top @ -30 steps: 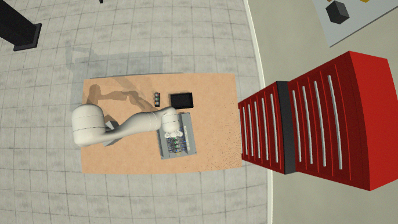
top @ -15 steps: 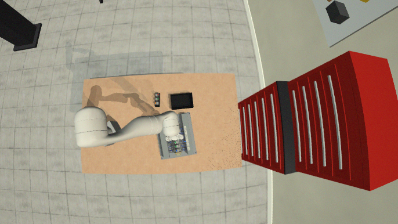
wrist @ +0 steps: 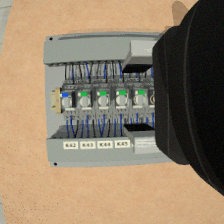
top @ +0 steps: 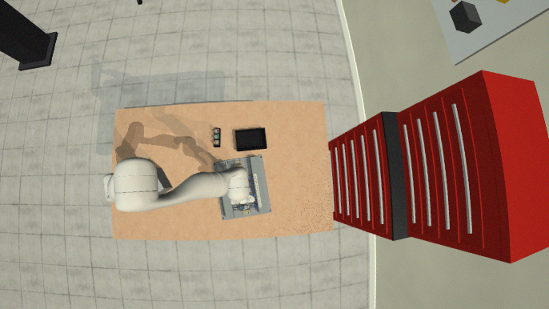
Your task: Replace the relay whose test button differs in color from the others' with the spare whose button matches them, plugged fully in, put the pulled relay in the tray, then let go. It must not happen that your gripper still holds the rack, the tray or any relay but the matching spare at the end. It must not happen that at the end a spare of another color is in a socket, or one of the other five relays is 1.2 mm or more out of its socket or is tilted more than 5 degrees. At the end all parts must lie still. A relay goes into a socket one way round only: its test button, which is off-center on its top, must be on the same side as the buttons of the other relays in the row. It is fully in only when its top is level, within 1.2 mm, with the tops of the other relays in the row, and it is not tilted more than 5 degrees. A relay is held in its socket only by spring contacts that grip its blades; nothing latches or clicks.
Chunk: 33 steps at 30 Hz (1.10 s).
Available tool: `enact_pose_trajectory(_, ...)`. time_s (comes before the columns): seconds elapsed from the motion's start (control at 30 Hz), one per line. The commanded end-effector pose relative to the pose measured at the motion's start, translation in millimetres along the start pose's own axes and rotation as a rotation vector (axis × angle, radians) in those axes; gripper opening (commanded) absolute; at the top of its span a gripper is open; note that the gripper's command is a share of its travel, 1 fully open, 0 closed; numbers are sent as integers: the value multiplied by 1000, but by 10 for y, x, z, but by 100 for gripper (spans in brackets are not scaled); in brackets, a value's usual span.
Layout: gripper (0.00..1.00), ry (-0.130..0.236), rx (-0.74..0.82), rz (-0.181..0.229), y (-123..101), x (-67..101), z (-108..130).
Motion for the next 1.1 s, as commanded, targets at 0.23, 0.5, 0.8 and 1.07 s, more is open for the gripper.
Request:
enact_pose_trajectory(0.23, 100, -7, 0, -2, 88, -250, 336)
enact_pose_trajectory(0.5, 100, -4, 1, -4, 135, -339, 469)
enact_pose_trajectory(0.8, 100, -7, 0, -3, 204, -552, 748)
enact_pose_trajectory(1.07, 100, -4, 0, -4, 229, -605, 827)
Point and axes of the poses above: the point where the finger pads meet when closed, its own x axis back along the fingers, its own y axis across the jaws, z = x × y, the point moved 5 cm from there along x, back along the fingers, and after that the axes turned 14 degrees about x, right-handed, at the moved point
